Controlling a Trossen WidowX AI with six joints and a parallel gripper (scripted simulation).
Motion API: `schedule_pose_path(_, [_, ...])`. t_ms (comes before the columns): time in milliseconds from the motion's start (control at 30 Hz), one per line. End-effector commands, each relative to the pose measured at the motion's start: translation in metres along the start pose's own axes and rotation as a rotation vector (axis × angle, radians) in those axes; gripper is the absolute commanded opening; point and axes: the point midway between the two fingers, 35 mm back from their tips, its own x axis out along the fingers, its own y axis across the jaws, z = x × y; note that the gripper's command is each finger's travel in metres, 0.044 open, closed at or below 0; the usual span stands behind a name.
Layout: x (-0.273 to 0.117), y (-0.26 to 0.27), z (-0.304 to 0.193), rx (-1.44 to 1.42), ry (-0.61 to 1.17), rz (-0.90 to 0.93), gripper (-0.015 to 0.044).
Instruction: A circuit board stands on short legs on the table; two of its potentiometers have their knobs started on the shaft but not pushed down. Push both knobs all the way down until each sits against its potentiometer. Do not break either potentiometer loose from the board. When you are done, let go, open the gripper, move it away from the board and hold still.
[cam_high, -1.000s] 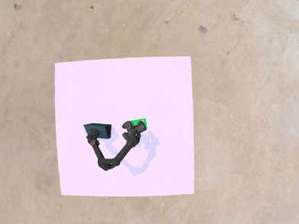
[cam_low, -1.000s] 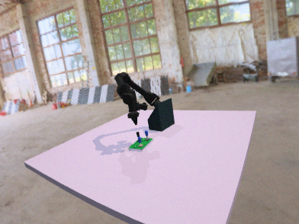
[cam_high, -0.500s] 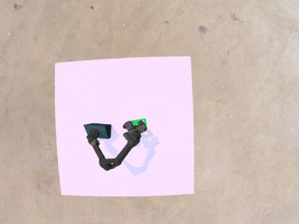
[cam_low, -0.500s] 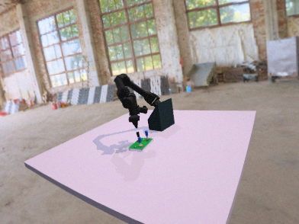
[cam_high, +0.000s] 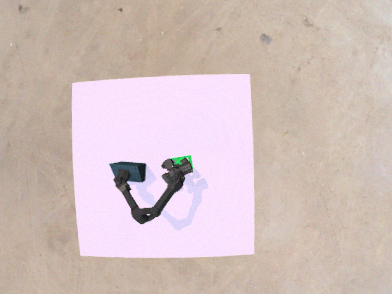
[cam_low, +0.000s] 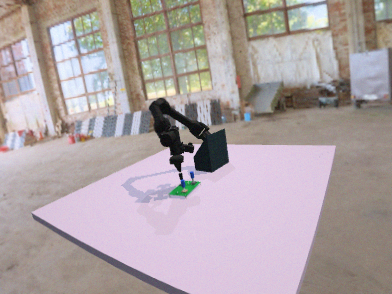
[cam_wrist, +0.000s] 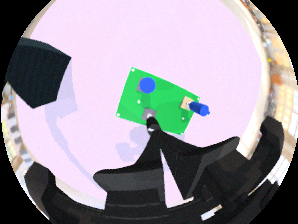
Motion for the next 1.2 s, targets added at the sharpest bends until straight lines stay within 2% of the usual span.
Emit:
schedule_pose_path(0, [0.0033, 0.0013, -0.0002, -0.004, 0.001, 0.005, 0.0000])
schedule_pose_path(1167, [0.0087, 0.0014, -0.0002, -0.004, 0.002, 0.005, 0.0000])
